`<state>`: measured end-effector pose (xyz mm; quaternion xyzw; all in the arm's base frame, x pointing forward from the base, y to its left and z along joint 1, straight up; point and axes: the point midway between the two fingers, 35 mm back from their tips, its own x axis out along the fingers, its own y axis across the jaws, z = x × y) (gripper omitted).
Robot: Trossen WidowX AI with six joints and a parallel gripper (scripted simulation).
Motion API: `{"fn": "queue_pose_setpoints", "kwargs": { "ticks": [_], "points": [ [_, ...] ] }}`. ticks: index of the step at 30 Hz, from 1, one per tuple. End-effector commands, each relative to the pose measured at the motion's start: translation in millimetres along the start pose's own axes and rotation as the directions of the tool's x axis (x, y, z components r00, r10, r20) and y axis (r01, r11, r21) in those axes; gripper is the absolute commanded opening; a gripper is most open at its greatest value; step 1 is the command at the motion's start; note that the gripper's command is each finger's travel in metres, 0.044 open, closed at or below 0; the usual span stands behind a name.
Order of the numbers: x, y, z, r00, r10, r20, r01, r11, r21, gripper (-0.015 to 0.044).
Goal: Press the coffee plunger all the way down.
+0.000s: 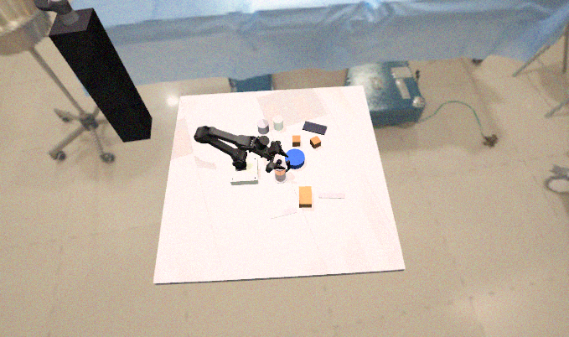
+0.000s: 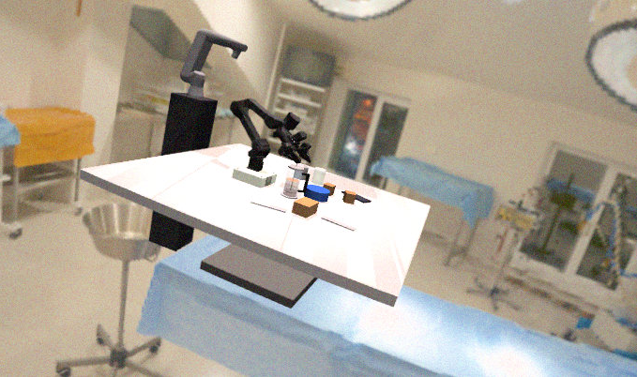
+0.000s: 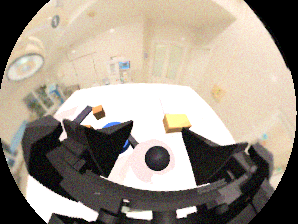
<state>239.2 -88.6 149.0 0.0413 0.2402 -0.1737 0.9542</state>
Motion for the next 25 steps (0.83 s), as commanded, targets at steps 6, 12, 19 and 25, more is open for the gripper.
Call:
{"fn": "queue_pose_setpoints", "kwargs": {
  "ticks": [6,12,19,25],
  "points": [
    [-7.3,-0.4,8.6,1.000,-0.001,-0.002,0.001,1.000,0.001,0.0440],
    [-53.7,-1.9,44.5,1.000,-0.001,-0.015,0.001,1.000,0.004,0.0440],
    [-68.4,-2.1,49.7,1.000,-0.001,-0.019,0.001,1.000,0.006,0.0440],
    [-68.4,-2.1,49.7,1.000,-0.001,-0.019,0.001,1.000,0.006,0.0440]
  ]
}}
